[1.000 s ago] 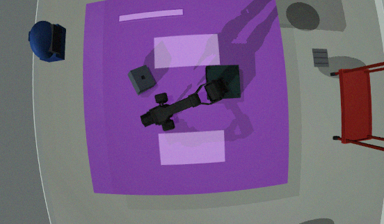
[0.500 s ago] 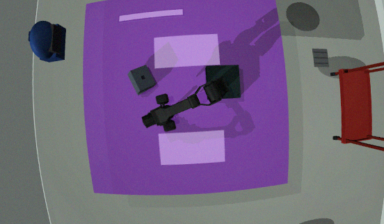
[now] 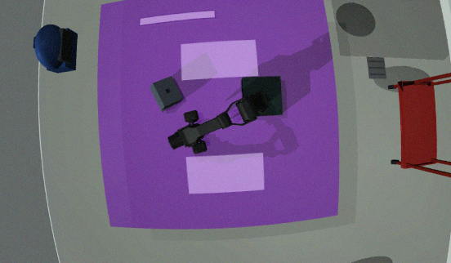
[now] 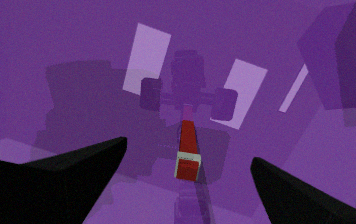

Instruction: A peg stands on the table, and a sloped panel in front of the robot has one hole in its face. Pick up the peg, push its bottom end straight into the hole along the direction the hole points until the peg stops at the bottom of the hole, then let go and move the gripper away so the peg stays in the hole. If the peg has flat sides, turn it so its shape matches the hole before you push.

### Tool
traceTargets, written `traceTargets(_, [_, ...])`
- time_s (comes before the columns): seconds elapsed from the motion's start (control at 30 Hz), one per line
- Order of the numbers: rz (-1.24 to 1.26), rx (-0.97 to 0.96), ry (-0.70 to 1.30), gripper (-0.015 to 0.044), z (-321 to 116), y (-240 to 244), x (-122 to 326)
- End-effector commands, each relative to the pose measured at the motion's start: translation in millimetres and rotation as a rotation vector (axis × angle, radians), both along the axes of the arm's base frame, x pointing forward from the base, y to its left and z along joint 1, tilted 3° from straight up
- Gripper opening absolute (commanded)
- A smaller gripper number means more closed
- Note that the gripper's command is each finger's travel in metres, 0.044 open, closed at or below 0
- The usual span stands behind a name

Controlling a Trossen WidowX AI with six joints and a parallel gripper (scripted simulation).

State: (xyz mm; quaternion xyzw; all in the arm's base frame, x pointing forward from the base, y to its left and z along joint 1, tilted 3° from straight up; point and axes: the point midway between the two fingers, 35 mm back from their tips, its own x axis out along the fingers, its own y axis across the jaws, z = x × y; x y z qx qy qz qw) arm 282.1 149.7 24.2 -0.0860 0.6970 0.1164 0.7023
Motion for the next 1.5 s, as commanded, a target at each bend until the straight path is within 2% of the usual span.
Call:
traceTargets(0.0, [-0.003, 0.003, 0.007, 0.0440, -7.6, 0.6, -1.6])
traceTargets(0.47, [-0.003, 0.003, 0.007, 0.0440, -25.9, 0.5, -3.3])
traceTargets(0.97, [0.000, -0.001, 0.003, 0.0046, -23.0, -0.1, -2.2])
traceTargets(1.2, [0.000, -0.001, 0.003, 0.0000, -23.0, -0.1, -2.2])
traceTargets(1.47, [-0.001, 0.000, 0.004, 0.0000, -0.4, -0.2, 0.0])
